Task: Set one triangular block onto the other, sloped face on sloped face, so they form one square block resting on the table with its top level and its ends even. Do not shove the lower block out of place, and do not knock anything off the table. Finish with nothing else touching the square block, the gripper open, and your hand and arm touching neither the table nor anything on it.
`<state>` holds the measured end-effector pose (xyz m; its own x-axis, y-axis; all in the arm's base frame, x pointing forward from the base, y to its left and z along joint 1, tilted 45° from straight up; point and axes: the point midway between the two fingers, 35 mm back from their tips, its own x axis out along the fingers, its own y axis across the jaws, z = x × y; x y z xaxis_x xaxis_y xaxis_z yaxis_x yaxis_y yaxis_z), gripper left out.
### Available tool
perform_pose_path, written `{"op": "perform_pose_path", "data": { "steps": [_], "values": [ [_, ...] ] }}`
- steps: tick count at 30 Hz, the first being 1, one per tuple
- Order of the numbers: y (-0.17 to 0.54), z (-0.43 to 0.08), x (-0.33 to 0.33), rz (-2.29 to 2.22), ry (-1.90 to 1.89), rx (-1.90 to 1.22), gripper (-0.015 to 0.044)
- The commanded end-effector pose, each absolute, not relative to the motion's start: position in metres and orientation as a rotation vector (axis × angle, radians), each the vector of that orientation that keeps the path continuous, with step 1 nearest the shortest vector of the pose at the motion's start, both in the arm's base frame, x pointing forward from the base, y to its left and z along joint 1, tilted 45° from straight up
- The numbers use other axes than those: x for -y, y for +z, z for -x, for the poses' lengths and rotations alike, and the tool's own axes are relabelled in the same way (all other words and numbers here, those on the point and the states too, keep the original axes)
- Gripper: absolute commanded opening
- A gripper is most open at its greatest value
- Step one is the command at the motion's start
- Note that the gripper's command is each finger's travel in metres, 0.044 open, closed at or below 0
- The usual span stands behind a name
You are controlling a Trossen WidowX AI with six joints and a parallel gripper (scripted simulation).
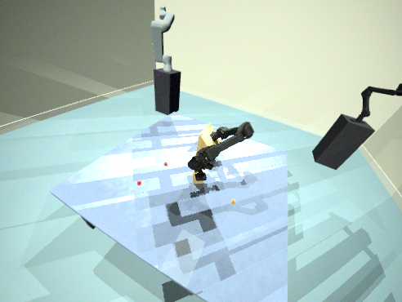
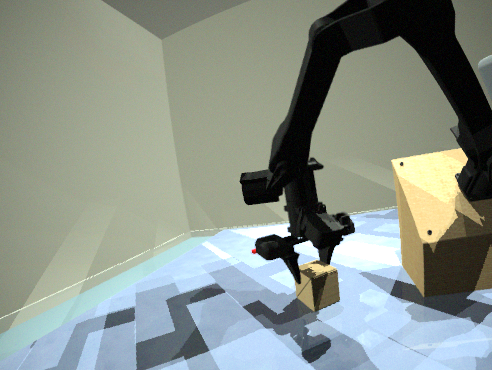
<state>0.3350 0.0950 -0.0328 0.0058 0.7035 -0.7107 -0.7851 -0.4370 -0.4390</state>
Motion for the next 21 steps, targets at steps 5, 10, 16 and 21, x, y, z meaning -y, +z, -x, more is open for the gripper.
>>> {"op": "perform_pose_path", "data": {
  "steps": [5, 10, 16, 21],
  "values": [
    [-0.0329, -0.335, -0.0964, 1.123, 1.678, -0.103, 0.0],
    [-0.0332, -0.3348, -0.0971, 1.123, 1.678, -0.103, 0.0],
    [-0.0333, -0.3348, -0.0963, 1.126, 1.68, -0.103, 0.0],
    [-0.0335, -0.3347, -0.0962, 1.128, 1.68, -0.103, 0.0052]
  ]
}}
